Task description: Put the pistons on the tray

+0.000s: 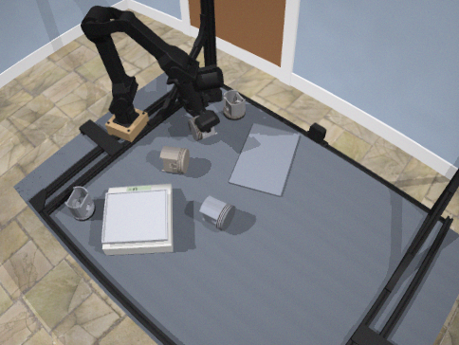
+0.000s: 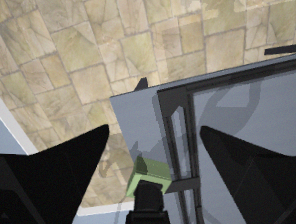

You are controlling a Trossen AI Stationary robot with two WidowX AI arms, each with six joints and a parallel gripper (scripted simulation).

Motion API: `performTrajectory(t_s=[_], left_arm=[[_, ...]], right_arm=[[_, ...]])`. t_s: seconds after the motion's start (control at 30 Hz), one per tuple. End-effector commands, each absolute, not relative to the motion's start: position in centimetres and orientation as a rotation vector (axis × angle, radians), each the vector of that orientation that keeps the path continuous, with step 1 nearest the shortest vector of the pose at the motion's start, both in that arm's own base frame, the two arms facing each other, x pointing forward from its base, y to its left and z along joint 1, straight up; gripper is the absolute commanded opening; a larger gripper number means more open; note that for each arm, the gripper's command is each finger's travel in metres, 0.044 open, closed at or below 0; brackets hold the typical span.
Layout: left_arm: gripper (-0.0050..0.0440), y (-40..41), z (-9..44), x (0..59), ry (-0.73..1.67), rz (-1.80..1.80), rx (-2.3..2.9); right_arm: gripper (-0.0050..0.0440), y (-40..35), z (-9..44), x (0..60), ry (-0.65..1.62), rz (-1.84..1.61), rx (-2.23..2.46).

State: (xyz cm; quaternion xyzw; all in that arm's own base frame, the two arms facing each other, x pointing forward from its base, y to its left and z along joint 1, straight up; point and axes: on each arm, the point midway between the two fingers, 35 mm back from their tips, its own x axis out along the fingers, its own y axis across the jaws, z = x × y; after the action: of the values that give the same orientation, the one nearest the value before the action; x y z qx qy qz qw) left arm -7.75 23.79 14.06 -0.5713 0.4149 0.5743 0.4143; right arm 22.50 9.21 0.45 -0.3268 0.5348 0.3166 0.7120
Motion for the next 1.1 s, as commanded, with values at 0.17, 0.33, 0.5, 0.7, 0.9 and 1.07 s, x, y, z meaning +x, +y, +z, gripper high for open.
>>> performTrajectory(t_s=[0.17, 0.33, 0.5, 0.7, 0.9, 1.07], left_arm=[[0.044, 23.8, 14.1, -7.7, 1.044, 1.436, -1.436], [0.044, 23.8, 14.1, -7.7, 1.044, 1.436, -1.436], [0.044, 23.8, 14.1, -7.7, 1.044, 1.436, -1.436], [0.044, 23.8, 14.1, -7.7, 1.044, 1.436, -1.436], [0.044, 23.8, 14.1, -7.7, 1.044, 1.436, -1.436], [0.044, 23.8, 14.1, -7.7, 1.044, 1.436, -1.436]], right_arm=[[0.0158, 9.0, 0.1, 22.1, 1.205, 0.702, -0.729], [0.0158, 9.0, 0.4, 22.1, 1.205, 0.702, -0.729], [0.0158, 9.0, 1.2, 22.1, 1.205, 0.702, -0.729], [0.0158, 9.0, 1.9, 22.1, 1.205, 0.702, -0.729], [0.0158, 9.0, 2.9, 22.1, 1.205, 0.702, -0.729], [0.0158, 9.0, 3.7, 22.1, 1.205, 0.702, -0.729]])
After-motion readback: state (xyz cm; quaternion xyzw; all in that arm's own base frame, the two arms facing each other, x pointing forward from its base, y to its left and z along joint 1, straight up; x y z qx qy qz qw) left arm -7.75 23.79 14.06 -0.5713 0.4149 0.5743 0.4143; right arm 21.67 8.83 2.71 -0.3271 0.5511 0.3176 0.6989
